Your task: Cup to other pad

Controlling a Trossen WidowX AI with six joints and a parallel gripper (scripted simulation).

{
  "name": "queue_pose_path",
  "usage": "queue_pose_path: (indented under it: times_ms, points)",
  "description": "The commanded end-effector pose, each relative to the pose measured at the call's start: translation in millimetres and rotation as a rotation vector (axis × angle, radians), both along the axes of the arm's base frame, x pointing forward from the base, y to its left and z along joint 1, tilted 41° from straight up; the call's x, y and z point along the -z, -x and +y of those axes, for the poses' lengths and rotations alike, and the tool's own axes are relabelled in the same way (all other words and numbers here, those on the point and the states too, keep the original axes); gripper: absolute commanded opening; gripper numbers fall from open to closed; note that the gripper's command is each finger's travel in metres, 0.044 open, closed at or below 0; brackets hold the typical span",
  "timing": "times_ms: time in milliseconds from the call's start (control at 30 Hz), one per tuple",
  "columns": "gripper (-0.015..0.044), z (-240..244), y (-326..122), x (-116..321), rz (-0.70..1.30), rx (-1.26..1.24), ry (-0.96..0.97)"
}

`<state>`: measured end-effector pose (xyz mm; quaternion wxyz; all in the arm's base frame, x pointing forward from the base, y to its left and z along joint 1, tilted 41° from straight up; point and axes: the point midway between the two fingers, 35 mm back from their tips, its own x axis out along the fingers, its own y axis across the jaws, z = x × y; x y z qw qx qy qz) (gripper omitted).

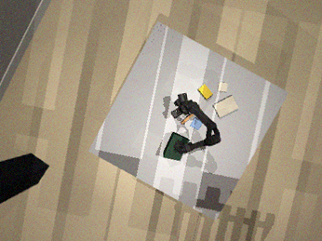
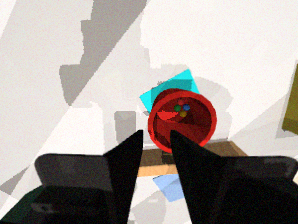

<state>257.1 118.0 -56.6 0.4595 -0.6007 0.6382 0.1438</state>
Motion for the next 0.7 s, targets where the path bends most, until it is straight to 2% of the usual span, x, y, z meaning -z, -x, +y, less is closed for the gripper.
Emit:
queue_pose_path:
  times_ms: [0, 33, 433, 667]
  points:
    - [0.0128, 4, 1, -5, -0.006, 0.003, -0.008]
    - [0.0128, 4, 1, -5, -0.006, 0.003, -0.007]
    - [0.044, 7, 1, -8, -0.002, -0.001, -0.002]
    - [0.044, 28, 6, -33, -0.003, 0.001, -0.007]
